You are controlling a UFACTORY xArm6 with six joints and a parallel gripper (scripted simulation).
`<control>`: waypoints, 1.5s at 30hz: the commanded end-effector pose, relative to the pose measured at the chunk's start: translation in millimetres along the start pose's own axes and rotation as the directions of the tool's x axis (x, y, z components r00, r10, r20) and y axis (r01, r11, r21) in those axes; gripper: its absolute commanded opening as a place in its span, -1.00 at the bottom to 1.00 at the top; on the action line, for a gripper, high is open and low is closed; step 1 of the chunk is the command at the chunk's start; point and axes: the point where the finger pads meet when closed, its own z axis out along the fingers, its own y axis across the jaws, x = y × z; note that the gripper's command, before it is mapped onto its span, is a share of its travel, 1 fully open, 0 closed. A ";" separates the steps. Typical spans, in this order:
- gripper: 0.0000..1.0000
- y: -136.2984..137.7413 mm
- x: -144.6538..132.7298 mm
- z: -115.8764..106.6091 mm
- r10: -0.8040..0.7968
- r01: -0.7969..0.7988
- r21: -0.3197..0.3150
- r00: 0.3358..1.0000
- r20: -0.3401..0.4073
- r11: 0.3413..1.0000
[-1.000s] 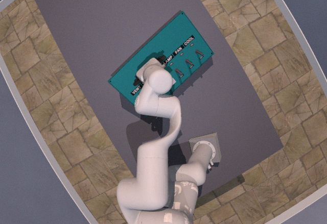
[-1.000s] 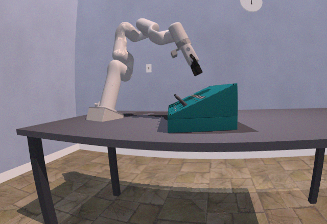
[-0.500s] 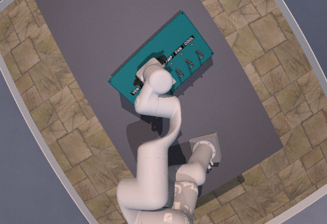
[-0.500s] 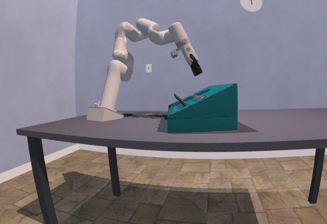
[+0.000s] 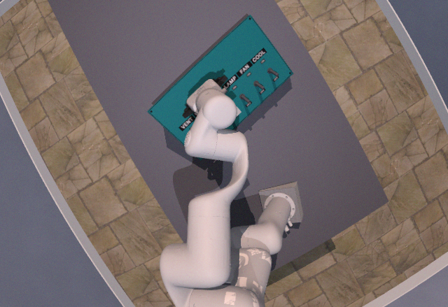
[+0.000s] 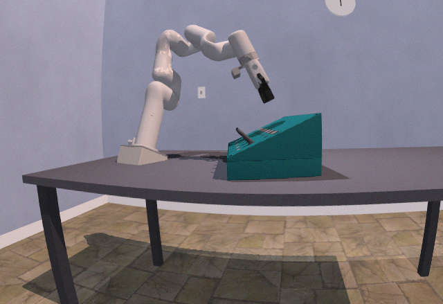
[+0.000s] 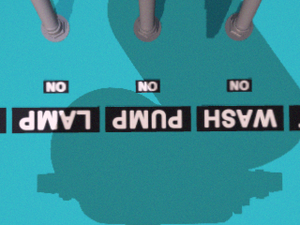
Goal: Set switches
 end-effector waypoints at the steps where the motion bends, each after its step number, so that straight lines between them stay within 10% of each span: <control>1: 1.00 -0.2 -1.7 -1.3 -0.001 0.001 0.002 1.000 0.004 1.000; 45: 1.00 -72.2 -1.8 -1.4 -0.001 0.001 0.002 1.000 0.004 1.000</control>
